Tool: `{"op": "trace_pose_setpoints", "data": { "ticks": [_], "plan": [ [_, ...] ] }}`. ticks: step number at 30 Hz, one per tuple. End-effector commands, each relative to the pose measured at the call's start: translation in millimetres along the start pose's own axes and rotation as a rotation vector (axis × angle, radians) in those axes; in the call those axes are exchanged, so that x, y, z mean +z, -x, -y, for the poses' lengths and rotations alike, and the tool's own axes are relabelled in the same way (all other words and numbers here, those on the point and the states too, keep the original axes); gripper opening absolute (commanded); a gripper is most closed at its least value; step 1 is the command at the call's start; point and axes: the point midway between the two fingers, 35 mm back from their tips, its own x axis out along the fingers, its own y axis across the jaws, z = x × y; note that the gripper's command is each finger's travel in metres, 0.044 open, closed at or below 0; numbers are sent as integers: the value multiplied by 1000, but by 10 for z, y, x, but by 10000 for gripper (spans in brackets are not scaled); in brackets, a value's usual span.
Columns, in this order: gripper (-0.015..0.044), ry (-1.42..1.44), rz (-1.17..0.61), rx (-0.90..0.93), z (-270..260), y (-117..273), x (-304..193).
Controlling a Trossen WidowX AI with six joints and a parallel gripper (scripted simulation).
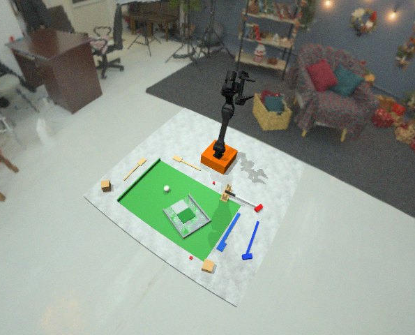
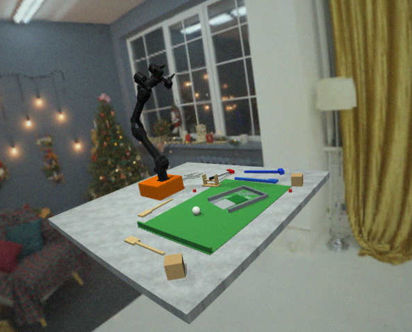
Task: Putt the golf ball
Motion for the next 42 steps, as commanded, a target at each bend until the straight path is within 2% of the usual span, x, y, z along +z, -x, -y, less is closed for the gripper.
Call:
{"op": "trace_pose_setpoints", "data": {
  "ticks": [1, 3, 10, 13, 22, 27, 32, 42],
  "plan": [
    [426, 4, 0, 0, 10, -3, 4],
    [440, 36, 1, 0, 91, -29, 35],
    [440, 126, 43, -169, 1118, -322, 480],
    [440, 80, 78, -167, 1234, -393, 546],
    [440, 271, -38, -495, 2853, -622, 538],
    [440, 398, -203, -669, 3722, -604, 283],
    [440, 530, -440, -809, 4512, -462, -113],
    [440, 780, -1098, -910, 5707, 228, -1125]
  ]
}}
